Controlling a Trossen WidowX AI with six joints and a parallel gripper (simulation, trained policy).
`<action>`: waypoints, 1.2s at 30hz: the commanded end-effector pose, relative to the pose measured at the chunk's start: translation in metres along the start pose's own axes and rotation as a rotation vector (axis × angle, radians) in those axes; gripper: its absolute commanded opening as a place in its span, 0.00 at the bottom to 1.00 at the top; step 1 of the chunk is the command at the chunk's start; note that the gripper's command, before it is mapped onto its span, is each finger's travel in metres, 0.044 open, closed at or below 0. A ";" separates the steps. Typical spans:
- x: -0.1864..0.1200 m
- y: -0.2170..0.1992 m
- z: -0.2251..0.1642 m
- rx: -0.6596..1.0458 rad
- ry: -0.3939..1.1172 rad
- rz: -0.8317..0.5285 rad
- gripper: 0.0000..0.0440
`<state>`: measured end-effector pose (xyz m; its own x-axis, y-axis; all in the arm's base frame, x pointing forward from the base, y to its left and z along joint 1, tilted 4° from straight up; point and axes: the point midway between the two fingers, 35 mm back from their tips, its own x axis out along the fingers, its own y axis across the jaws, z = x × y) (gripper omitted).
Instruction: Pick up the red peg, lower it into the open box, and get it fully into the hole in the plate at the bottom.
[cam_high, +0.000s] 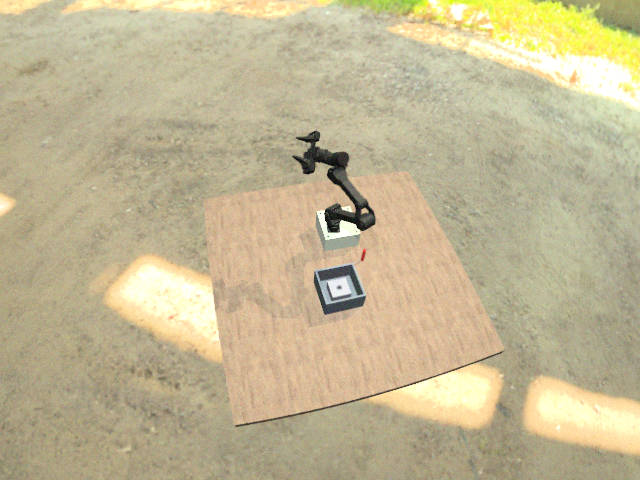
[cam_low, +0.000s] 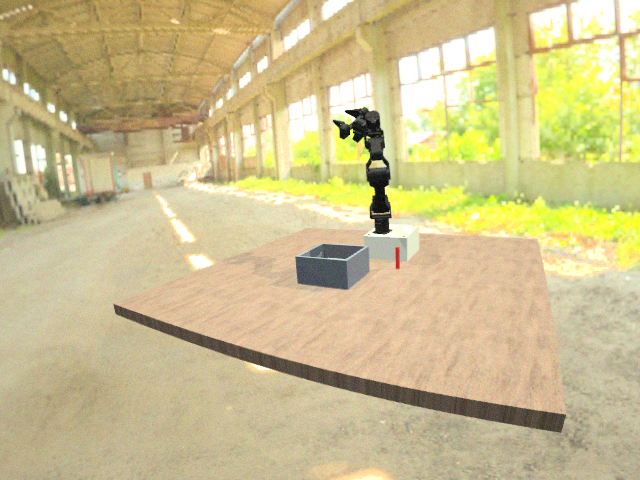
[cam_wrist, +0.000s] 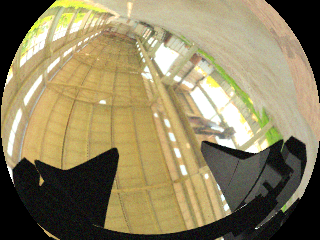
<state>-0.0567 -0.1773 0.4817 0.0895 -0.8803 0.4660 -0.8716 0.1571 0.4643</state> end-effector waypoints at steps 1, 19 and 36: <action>0.001 0.000 0.001 0.030 -0.002 0.002 0.94; 0.022 -0.007 0.034 0.650 -0.072 0.009 1.00; 0.044 -0.036 0.072 1.217 -0.217 0.027 1.00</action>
<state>-0.0596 -0.2473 0.4345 0.0793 -0.9511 0.2986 -0.8220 -0.2318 -0.5201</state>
